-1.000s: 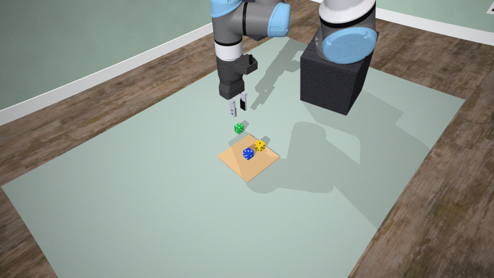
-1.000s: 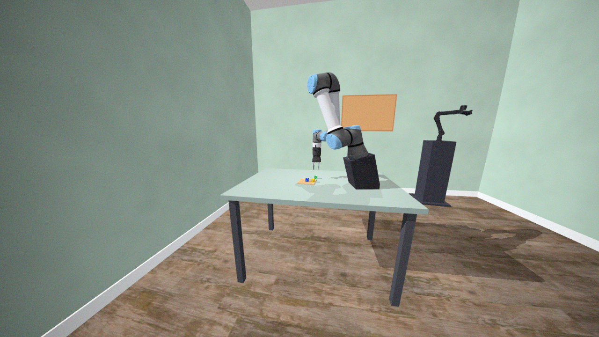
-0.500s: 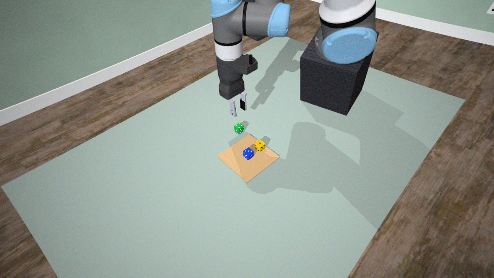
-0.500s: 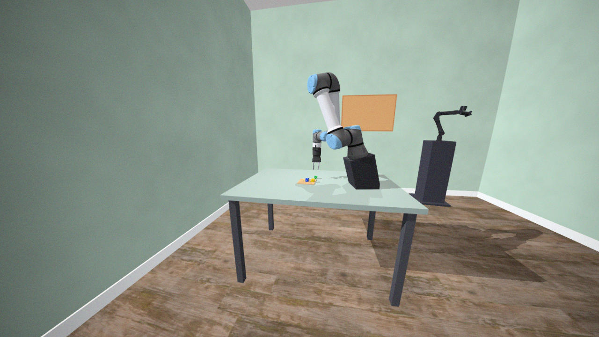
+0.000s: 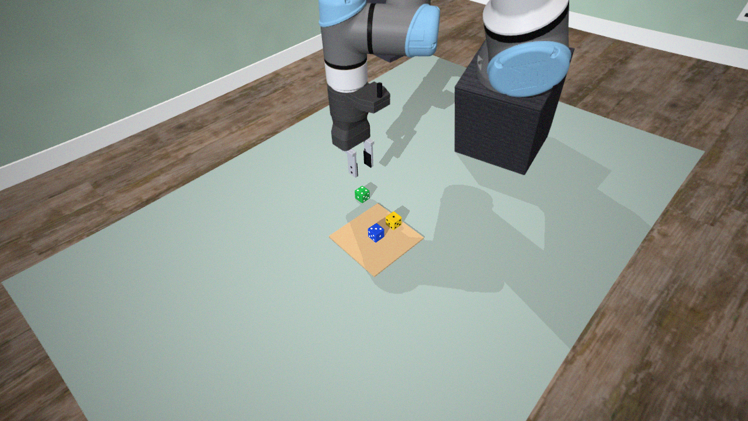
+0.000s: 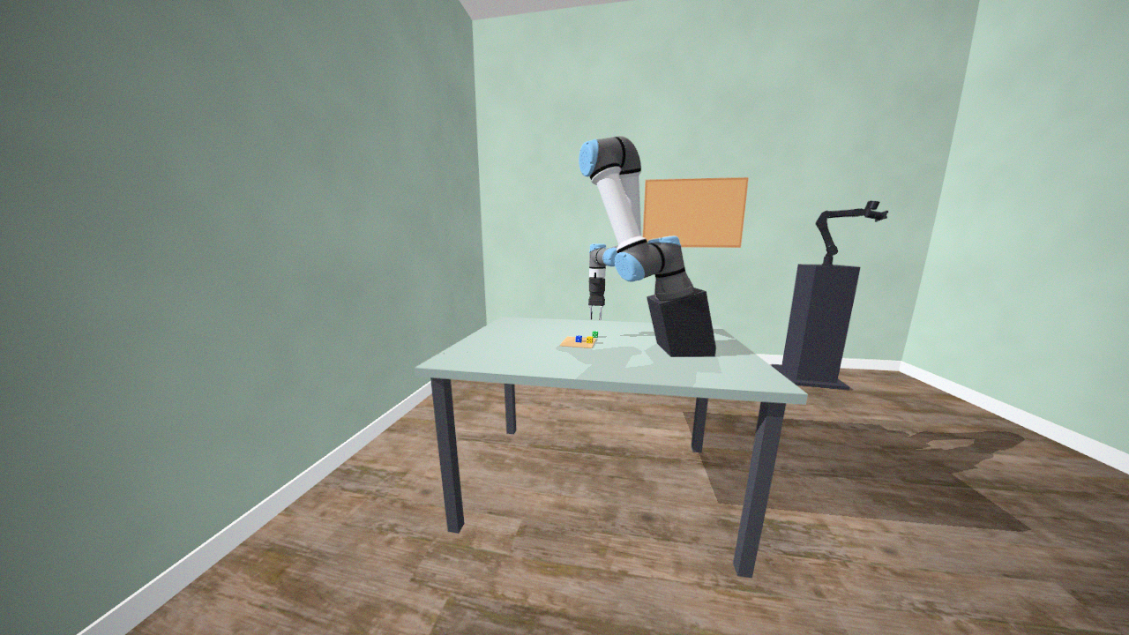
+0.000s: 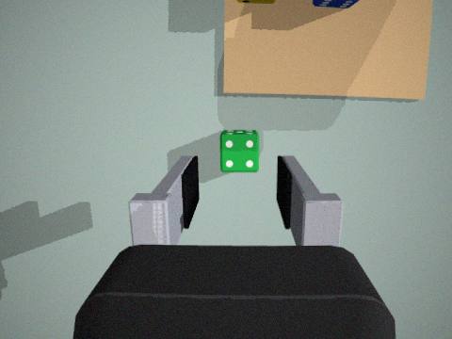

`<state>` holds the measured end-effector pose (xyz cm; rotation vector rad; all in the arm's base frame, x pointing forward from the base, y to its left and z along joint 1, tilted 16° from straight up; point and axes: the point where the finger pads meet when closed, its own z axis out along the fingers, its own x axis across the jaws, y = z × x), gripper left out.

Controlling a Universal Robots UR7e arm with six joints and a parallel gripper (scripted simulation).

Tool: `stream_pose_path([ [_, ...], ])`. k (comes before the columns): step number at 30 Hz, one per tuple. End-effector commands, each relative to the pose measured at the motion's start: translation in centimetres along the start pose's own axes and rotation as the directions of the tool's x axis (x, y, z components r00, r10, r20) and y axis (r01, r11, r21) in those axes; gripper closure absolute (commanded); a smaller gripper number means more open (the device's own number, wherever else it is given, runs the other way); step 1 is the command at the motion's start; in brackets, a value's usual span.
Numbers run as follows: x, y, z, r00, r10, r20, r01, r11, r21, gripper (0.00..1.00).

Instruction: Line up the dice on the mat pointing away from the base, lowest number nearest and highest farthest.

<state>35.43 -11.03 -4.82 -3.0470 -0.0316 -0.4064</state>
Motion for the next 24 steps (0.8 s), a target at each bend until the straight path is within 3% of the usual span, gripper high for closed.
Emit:
stream_pose_path([
  [1, 0.0, 0.0, 0.0, 1.0, 0.0, -0.001, 0.0, 1.0, -0.001, 0.21],
  [24, 0.0, 0.0, 1.9, 1.0, 0.0, -0.001, 0.0, 1.0, -0.001, 0.21],
])
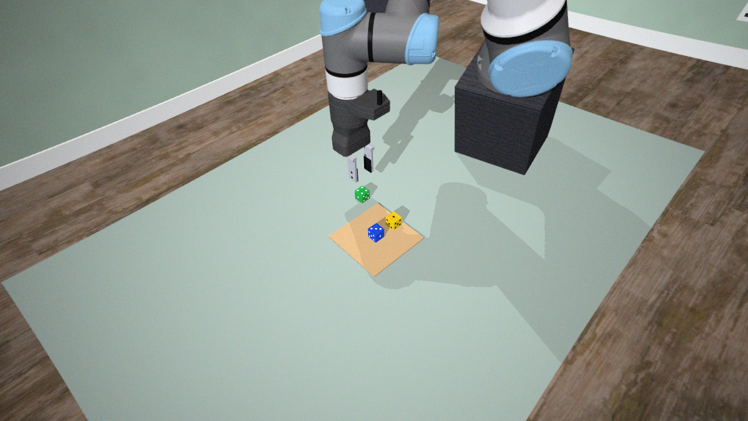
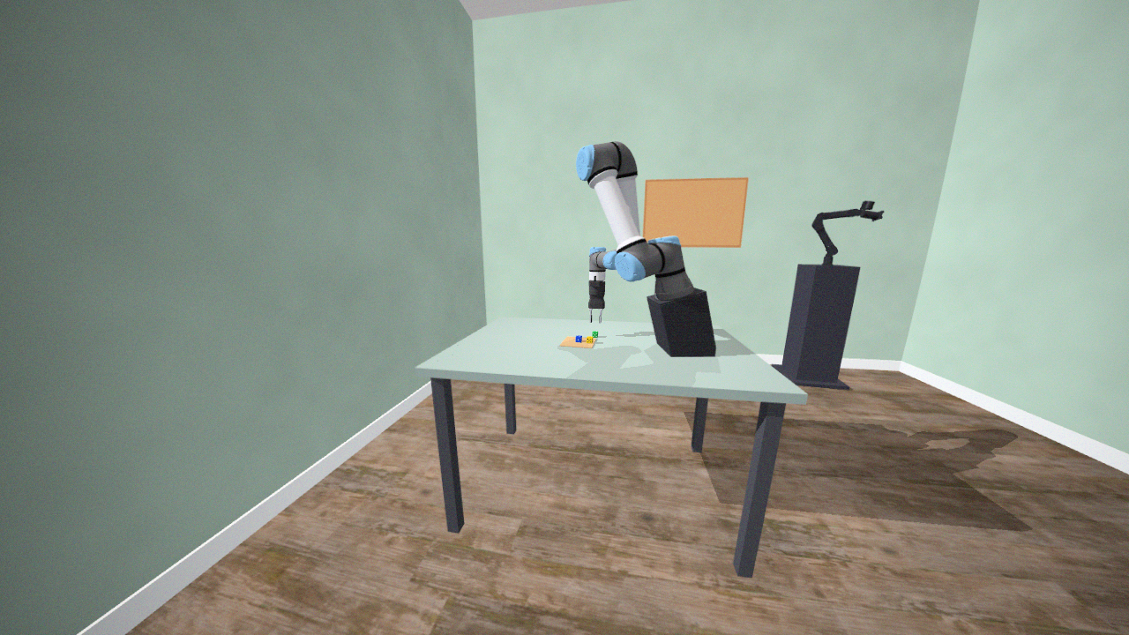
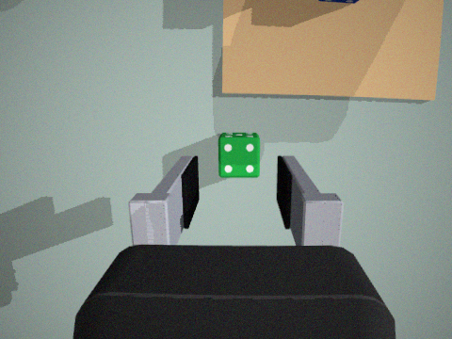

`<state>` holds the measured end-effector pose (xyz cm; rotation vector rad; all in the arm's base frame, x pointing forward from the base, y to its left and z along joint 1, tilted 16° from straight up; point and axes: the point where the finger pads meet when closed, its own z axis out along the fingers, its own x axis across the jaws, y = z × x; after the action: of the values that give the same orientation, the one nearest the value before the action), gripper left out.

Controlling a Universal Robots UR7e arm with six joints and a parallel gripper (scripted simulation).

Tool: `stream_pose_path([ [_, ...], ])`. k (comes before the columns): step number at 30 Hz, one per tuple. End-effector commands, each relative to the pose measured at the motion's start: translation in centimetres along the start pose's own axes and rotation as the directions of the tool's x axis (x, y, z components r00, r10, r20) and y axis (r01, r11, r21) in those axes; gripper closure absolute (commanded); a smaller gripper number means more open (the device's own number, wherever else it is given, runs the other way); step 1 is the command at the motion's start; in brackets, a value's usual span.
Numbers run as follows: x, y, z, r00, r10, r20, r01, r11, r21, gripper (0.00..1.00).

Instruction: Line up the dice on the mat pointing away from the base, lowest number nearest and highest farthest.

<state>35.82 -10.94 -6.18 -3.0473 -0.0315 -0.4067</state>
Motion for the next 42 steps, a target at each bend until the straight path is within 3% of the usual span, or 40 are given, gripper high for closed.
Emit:
stream_pose_path([
  [1, 0.0, 0.0, 0.7, 1.0, 0.0, -0.001, 0.0, 1.0, 0.0, 0.21],
  [23, 0.0, 0.0, 3.4, 1.0, 0.0, -0.001, 0.0, 1.0, 0.0, 0.21],
  [42, 0.0, 0.0, 3.8, 1.0, 0.0, -0.001, 0.0, 1.0, 0.0, 0.21],
])
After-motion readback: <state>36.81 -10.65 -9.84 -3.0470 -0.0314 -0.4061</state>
